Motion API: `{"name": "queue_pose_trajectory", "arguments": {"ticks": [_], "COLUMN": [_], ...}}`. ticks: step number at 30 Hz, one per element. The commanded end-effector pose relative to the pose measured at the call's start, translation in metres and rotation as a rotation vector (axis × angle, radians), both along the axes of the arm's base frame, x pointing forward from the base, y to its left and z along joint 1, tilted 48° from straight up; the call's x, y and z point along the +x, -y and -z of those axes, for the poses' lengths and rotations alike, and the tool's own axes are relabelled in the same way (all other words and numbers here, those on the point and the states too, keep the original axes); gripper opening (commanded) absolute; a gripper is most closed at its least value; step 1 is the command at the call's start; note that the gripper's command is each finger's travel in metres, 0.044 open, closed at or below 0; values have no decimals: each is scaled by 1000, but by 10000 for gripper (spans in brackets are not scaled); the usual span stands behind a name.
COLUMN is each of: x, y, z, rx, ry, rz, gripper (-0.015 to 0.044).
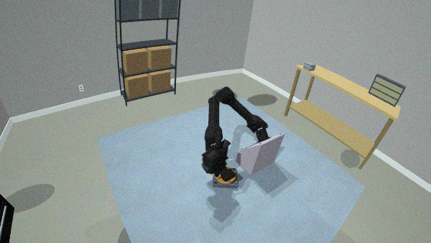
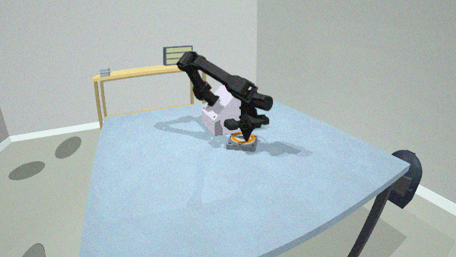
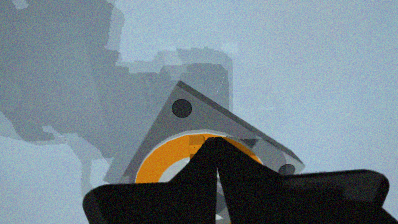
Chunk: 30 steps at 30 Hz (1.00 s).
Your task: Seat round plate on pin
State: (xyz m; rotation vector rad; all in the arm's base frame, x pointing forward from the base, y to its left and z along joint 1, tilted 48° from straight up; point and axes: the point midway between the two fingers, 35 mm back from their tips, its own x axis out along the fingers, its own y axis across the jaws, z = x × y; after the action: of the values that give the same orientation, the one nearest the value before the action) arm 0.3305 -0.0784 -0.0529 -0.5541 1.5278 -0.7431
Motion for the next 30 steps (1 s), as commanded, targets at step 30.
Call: {"name": "queue_pose_trajectory", "arguments": {"ticks": [30], "x": [-2], "y": [-27], "z": [27], "rx": [2], "ry": [8], "rz": [-1], "gripper": [0]}}
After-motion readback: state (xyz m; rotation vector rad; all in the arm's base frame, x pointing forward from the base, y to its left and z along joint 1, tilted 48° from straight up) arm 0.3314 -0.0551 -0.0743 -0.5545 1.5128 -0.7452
